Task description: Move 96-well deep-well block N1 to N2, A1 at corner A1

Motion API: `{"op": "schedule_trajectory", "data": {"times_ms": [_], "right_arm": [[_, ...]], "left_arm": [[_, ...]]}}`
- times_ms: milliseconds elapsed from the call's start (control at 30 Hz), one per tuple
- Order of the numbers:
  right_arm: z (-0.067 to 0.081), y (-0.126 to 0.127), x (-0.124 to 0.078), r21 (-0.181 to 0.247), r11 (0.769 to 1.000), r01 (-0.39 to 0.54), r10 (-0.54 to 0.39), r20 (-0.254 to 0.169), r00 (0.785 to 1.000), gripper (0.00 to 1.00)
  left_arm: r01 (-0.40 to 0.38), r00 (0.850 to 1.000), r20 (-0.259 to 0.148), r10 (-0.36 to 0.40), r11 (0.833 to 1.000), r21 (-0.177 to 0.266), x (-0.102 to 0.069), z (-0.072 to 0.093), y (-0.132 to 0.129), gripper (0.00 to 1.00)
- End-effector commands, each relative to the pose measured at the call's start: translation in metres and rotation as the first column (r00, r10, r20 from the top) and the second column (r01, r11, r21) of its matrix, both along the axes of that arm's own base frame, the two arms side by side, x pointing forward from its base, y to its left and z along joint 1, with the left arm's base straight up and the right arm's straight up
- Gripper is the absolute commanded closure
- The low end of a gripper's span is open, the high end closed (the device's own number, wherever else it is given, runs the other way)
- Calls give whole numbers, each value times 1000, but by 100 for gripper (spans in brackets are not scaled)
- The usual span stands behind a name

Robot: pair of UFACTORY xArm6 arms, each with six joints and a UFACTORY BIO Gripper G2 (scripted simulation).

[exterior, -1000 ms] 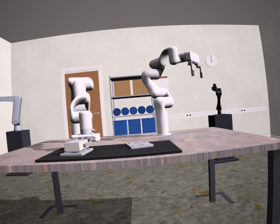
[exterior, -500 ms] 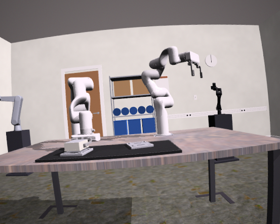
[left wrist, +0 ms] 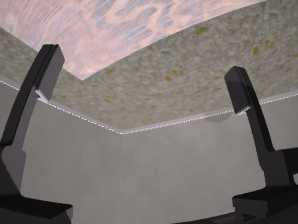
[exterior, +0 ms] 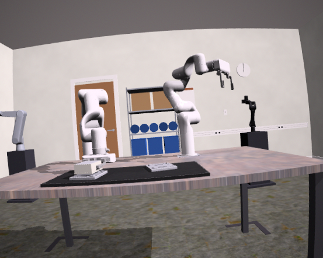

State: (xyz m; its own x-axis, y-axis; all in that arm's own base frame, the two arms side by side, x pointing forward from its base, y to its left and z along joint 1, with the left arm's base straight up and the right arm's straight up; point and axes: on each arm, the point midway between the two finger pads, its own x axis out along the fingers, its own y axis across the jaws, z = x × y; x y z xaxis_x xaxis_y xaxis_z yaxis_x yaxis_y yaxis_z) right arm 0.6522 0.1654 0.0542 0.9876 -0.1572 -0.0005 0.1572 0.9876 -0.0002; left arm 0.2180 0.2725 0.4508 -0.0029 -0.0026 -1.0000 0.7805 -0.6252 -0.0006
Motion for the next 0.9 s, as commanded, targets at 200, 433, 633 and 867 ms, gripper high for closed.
{"op": "schedule_trajectory", "data": {"times_ms": [200,433,633,867], "right_arm": [[3,1,1,2,1000,0,0,5,1000,100],[3,1,1,2,1000,0,0,5,1000,100],[2,1,1,2,1000,0,0,5,1000,100],[0,1,1,2,1000,0,0,5,1000,100]], "left_arm": [[0,1000,2,0,1000,2,0,1,0,0],[0,1000,2,0,1000,2,0,1,0,0],[0,1000,2,0,1000,2,0,1,0,0],[0,1000,2,0,1000,2,0,1,0,0]]}}
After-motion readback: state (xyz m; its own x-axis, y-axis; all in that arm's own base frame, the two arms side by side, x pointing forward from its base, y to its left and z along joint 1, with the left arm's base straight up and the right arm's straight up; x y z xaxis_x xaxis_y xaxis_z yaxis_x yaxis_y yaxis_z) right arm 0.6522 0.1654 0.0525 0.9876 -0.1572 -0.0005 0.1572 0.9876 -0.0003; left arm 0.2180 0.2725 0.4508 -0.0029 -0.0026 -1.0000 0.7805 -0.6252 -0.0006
